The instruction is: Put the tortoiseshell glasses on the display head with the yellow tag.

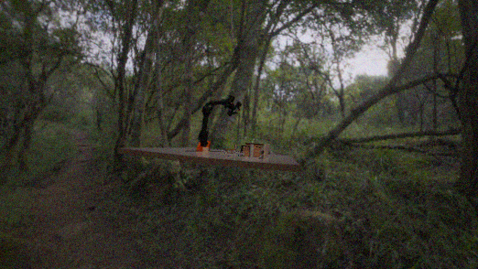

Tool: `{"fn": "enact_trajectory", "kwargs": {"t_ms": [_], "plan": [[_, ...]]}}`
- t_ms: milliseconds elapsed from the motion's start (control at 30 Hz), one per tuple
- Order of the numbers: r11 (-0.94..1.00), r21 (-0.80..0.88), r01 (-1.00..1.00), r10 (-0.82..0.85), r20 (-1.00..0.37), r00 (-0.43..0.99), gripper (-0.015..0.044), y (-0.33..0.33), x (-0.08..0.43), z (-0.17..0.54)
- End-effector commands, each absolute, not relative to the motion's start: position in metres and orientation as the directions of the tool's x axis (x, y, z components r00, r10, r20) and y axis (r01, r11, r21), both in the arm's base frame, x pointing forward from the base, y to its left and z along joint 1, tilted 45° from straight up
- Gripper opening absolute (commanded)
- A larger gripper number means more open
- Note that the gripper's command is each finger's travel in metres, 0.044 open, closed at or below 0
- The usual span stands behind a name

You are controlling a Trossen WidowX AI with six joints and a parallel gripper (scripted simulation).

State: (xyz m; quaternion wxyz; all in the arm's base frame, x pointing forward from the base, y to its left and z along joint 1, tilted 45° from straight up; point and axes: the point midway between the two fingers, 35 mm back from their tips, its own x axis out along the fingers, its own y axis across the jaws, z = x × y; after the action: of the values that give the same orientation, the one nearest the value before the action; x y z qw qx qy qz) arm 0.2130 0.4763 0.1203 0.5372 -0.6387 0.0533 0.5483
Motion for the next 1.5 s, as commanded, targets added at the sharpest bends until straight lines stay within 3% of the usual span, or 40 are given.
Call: {"fn": "enact_trajectory", "kwargs": {"t_ms": [0,333,700,933,1167,1267,1467], "plan": [[-0.364,-0.570,-0.737,0.343,-0.817,0.463,0.0200,0.417,0.258,0.103],[-0.179,-0.448,-0.876,-0.117,-0.874,0.471,0.0200,0.258,0.322,0.079],[0.081,-0.332,-0.940,-0.567,-0.791,0.230,0.0200,0.077,0.305,0.076],[0.167,-0.285,-0.944,-0.692,-0.716,0.093,0.0200,0.015,0.281,0.083],[0.171,-0.278,-0.945,-0.701,-0.709,0.082,0.0200,0.009,0.281,0.086],[0.171,-0.278,-0.945,-0.701,-0.709,0.082,0.0121,0.009,0.281,0.086],[0.171,-0.278,-0.945,-0.701,-0.709,0.082,0.0120,0.009,0.281,0.086]]}}
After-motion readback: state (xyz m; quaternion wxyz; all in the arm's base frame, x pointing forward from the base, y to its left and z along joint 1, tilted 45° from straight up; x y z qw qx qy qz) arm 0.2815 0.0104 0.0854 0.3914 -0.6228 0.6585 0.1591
